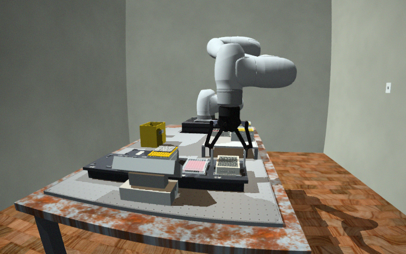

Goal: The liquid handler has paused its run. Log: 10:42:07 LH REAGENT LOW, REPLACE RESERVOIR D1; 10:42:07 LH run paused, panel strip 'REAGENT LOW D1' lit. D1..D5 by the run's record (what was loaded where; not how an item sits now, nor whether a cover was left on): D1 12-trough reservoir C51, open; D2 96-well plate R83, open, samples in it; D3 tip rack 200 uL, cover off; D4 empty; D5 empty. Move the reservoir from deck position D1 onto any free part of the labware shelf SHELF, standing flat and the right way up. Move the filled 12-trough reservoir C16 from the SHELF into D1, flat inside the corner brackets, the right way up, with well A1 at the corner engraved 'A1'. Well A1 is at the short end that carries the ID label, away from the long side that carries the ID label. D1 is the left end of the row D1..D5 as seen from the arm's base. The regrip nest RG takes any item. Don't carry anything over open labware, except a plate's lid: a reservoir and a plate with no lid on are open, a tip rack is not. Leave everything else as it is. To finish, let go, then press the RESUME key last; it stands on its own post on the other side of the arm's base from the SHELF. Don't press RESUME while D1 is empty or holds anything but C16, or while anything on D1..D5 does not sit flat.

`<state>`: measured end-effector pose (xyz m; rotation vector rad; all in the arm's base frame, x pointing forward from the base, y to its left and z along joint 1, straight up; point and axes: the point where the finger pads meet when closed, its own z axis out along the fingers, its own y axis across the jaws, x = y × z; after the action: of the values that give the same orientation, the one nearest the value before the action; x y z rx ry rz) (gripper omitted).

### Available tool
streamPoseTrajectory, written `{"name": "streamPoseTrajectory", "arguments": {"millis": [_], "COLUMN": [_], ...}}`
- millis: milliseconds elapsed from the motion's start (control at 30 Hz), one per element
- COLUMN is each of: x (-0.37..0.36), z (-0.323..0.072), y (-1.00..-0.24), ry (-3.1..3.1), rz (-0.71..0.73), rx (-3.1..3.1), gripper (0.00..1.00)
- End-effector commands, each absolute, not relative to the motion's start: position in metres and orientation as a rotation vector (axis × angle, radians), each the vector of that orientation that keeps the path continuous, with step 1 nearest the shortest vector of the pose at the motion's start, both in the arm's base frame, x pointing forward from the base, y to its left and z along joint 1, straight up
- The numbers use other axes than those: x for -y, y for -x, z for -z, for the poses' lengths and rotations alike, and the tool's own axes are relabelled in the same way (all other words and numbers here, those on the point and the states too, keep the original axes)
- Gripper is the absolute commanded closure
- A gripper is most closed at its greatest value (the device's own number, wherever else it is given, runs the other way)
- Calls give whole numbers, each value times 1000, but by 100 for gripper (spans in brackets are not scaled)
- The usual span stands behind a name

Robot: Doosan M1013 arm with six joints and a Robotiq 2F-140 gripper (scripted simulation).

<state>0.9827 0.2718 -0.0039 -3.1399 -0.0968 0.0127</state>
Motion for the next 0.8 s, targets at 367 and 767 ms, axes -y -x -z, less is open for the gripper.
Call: {"name": "streamPoseTrajectory", "arguments": {"millis": [367, 767], "x": [-272, -272], "z": [10, 10], "y": [-983, -983], "ry": [3140, 3140], "rz": [-12, -12], "rx": [97, 97], "gripper": [23, 100]}}
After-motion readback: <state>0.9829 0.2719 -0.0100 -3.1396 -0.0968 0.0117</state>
